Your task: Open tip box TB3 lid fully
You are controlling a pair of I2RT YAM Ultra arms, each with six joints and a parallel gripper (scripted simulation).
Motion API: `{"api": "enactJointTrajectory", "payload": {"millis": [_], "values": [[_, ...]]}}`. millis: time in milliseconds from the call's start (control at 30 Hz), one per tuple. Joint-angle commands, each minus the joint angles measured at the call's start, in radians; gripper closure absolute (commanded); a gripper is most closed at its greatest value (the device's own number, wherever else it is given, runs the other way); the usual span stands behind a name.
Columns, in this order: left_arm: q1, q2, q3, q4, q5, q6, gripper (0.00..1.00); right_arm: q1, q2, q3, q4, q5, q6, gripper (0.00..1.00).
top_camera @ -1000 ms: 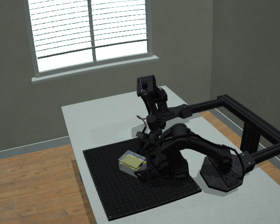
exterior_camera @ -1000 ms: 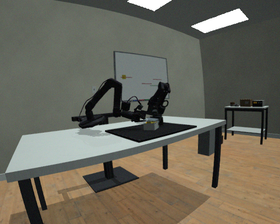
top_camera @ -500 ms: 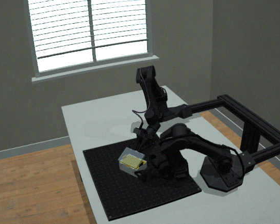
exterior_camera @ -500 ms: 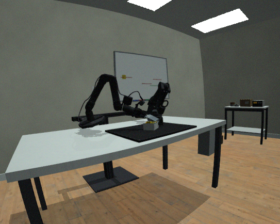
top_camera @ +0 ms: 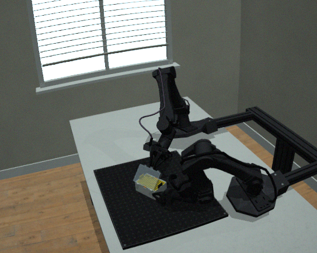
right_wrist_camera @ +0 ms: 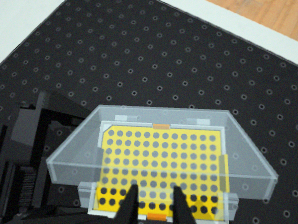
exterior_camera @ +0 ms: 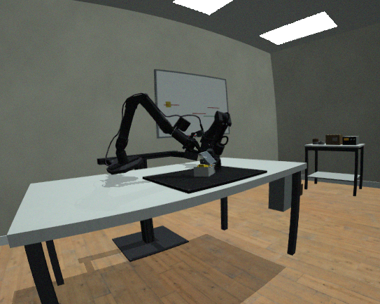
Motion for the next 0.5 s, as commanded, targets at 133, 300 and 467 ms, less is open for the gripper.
{"api": "enactJointTrajectory", "payload": {"millis": [133, 300, 467], "values": [[0.000, 0.005, 0.012, -0.020, -0.014, -0.006, 0.16, -0.021, 0.006, 0.258, -0.486, -0.049, 0.100, 0.88], [0.000, 0.005, 0.012, -0.019, -0.014, -0.006, 0.16, -0.035, 0.064, 0.445, -0.723, -0.081, 0.137, 0.88], [0.000, 0.005, 0.012, -0.019, -0.014, -0.006, 0.16, -0.047, 0.132, 0.581, -0.916, -0.109, 0.162, 0.88]]}}
